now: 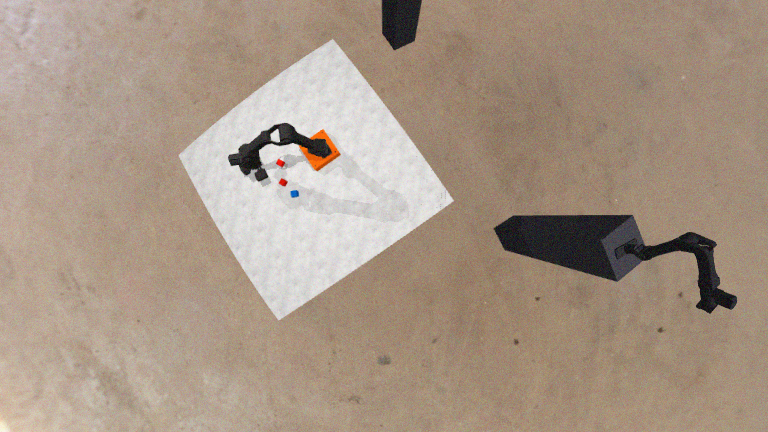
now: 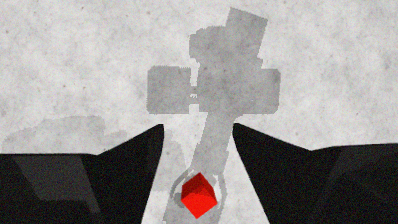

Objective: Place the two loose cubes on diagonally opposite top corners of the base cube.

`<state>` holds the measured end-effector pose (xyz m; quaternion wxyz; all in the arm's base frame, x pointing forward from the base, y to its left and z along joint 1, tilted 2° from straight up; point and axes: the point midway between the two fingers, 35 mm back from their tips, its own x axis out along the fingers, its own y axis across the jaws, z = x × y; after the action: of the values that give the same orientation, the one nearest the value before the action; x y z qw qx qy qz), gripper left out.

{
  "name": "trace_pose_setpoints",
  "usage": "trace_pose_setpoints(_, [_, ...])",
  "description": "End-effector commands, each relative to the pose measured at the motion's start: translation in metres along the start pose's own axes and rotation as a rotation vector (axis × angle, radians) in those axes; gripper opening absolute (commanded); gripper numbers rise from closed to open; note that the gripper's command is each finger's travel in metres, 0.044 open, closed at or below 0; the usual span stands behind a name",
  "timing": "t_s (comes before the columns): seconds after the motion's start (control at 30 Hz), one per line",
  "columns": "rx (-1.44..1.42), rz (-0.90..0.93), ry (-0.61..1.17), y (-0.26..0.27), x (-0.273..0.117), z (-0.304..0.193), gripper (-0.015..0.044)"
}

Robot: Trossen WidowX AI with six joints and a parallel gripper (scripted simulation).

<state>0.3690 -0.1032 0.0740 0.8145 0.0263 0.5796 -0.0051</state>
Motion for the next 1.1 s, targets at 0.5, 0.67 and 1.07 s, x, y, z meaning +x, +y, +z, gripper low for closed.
trace_pose_setpoints(0.5, [-0.643, 0.085, 0.306, -0.003, -0.062, -0.078, 0.0265])
trace_pose_setpoints(0.67, [-0.643, 0.085, 0.306, -0.004, -0.031, -0.086, 0.0265])
trace_pose_setpoints(1.07, [-0.643, 0.086, 0.306, -0.004, 0.011, -0.101, 0.0265])
